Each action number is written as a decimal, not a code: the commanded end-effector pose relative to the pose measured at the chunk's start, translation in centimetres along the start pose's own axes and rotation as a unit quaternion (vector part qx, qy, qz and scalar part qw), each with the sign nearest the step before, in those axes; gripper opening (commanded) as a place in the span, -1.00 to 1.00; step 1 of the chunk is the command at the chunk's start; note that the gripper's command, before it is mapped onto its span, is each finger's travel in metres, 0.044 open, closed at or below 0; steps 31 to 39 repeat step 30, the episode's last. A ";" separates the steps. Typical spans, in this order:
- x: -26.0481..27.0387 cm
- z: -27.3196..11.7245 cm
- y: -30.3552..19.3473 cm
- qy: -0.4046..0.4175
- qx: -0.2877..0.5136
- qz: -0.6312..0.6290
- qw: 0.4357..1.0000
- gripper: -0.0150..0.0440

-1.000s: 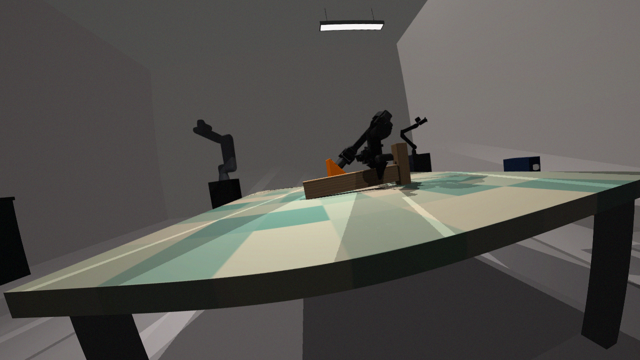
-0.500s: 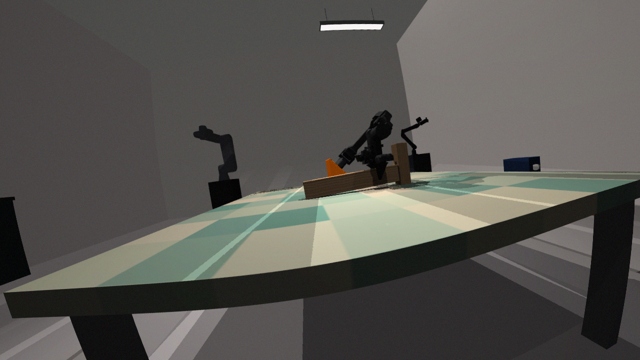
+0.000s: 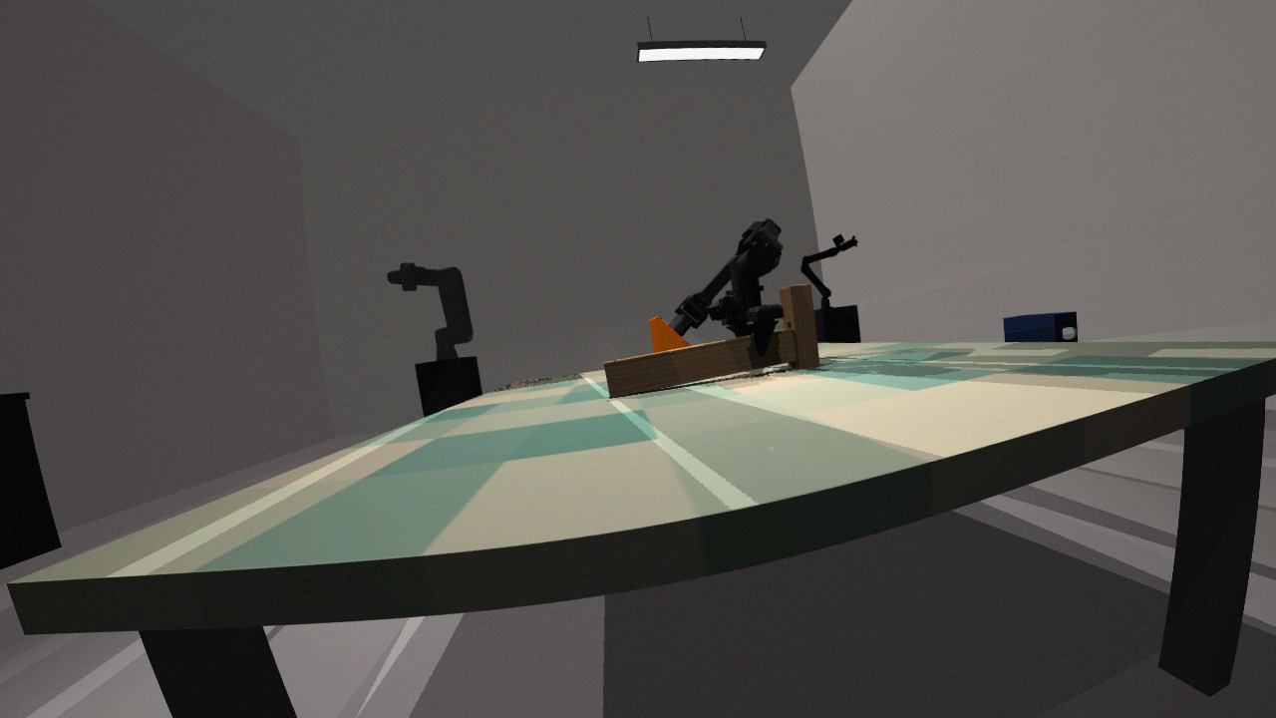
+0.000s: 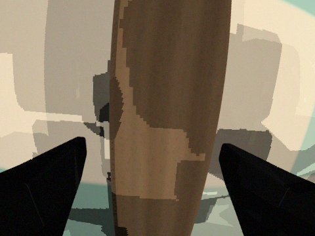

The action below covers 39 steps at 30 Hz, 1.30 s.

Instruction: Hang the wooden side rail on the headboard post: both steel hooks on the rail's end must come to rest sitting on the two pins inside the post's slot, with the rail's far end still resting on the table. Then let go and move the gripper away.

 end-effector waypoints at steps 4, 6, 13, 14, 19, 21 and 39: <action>0.1 -3.5 0.1 0.006 0.003 -0.006 1.000 1.00; 0.1 -3.5 0.1 0.006 0.003 -0.006 1.000 1.00; 0.3 -3.5 1.5 0.006 0.003 -0.006 1.000 1.00; 0.3 -3.5 2.0 0.006 0.003 -0.006 1.000 1.00; 0.4 -3.5 3.0 0.006 0.003 -0.006 1.000 1.00; 0.4 -3.5 3.0 0.006 0.003 -0.006 1.000 1.00; 0.4 -3.6 2.8 0.009 0.005 -0.004 1.000 1.00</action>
Point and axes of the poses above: the point midway between the two fingers, 35 mm back from their tips, its own z axis out along the fingers, its own x axis across the jaws, y = z × x, the point moved 9 cm from there along -z, back along the fingers, and after that the axes turned 7 degrees about z, right-handed, at the moved point
